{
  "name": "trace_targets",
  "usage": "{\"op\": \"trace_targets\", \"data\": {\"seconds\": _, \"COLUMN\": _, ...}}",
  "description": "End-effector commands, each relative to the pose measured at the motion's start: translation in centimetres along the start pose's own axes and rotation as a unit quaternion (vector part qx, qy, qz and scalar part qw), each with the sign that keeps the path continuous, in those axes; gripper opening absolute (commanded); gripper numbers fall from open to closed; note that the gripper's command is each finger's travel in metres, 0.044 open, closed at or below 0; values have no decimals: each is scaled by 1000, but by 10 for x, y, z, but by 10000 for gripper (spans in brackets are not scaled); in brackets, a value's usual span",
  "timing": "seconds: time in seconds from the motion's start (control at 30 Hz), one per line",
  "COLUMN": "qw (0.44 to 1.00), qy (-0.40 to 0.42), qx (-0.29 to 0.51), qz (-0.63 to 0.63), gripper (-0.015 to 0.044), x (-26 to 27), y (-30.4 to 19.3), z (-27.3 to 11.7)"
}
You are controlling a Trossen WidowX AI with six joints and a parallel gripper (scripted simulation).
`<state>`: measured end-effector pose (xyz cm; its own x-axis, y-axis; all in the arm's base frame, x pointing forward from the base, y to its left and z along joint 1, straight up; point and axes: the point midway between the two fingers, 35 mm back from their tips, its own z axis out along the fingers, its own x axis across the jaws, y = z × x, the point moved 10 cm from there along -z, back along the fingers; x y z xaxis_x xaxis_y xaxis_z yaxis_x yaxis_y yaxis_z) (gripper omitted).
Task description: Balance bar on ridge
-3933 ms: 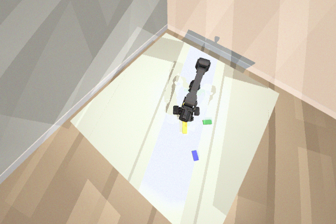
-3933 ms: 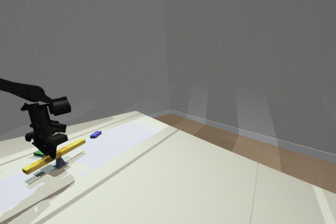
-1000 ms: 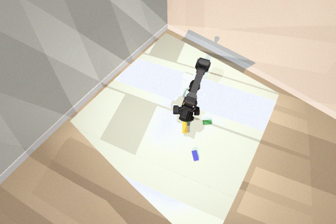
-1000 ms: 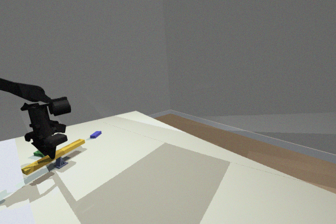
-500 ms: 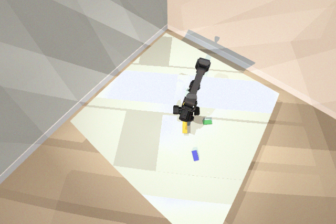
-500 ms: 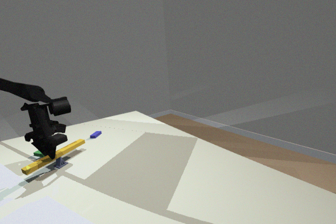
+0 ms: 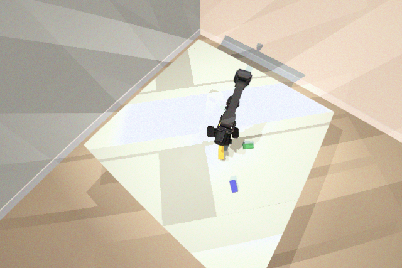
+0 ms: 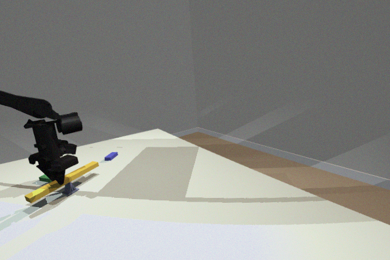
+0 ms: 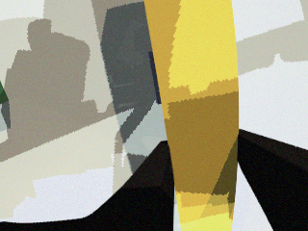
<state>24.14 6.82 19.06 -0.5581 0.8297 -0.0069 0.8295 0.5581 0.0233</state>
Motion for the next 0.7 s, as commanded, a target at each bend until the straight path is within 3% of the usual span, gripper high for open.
{"op": "trace_targets", "data": {"seconds": 0.0, "qw": 1000, "qy": 0, "qx": 0, "qz": 0, "gripper": 131, "x": 0, "y": 0, "z": 0}}
{"op": "trace_targets", "data": {"seconds": 0.07, "qw": 1000, "qy": 0, "qx": 0, "qz": 0, "gripper": 167, "x": 0, "y": 0, "z": 0}}
{"op": "trace_targets", "data": {"seconds": 0.67, "qw": 1000, "qy": 0, "qx": 0, "qz": 0, "gripper": 168, "x": 0, "y": 0, "z": 0}}
